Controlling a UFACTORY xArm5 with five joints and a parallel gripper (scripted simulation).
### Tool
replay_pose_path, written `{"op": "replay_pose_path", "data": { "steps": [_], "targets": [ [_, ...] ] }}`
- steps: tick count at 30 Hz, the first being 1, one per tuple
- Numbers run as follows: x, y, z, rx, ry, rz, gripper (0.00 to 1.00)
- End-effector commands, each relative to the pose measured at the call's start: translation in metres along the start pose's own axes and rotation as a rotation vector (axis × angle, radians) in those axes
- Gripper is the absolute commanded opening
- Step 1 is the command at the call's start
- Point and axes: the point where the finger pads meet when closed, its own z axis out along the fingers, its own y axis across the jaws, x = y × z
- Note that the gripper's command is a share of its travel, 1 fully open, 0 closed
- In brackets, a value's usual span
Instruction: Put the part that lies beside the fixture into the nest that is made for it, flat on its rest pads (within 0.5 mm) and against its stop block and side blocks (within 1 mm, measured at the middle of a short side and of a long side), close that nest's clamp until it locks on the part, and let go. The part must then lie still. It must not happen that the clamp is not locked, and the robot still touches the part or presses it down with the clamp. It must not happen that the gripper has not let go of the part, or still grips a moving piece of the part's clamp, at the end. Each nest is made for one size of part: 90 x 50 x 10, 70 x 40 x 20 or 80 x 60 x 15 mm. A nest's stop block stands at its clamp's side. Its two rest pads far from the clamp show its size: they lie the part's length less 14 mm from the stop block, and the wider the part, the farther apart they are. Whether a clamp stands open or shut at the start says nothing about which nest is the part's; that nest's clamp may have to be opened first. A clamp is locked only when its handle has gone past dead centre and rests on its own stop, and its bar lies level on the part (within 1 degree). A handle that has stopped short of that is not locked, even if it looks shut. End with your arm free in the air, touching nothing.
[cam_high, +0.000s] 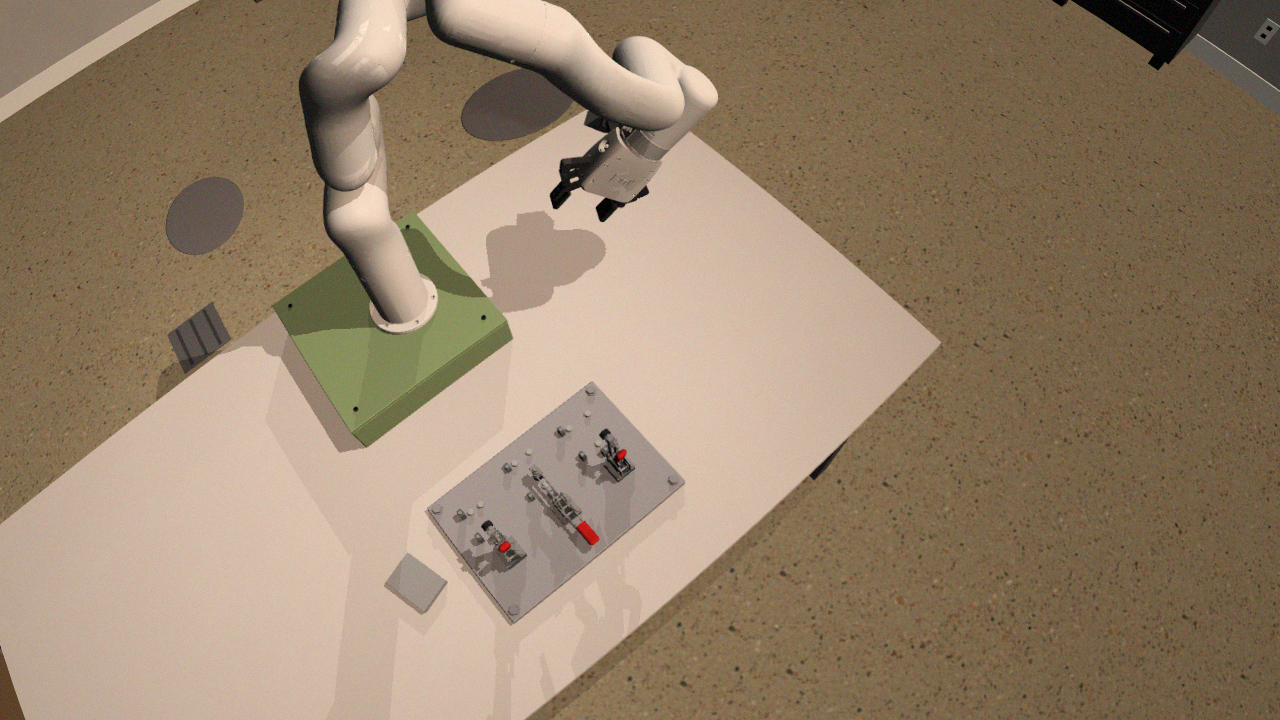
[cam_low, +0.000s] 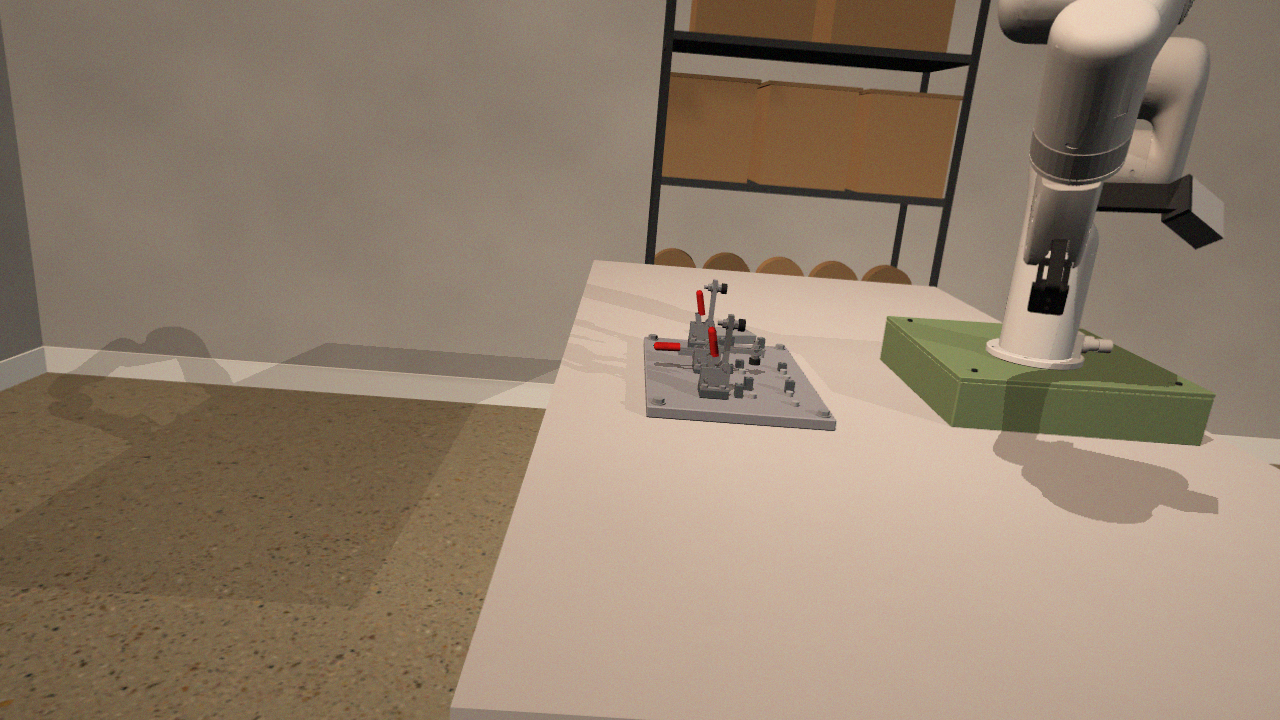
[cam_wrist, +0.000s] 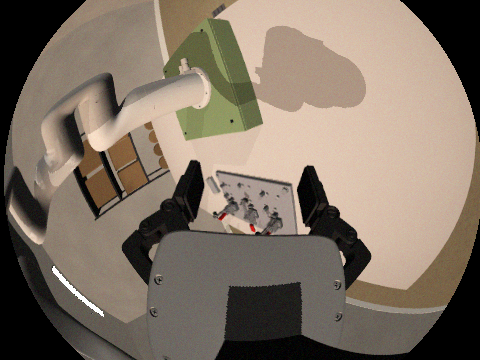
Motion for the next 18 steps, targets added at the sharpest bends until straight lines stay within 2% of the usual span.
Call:
{"op": "replay_pose_path", "data": {
  "steps": [1,3,16,18],
  "targets": [
    [-0.009,0.003,-0.001,-0.032,0.017,0.088,1.00],
    [-0.023,0.006,0.000,-0.064,0.042,0.209,1.00],
    [-0.064,0.011,0.003,-0.146,0.130,0.572,1.00],
    [-0.064,0.011,0.003,-0.146,0.130,0.572,1.00]
  ]
}}
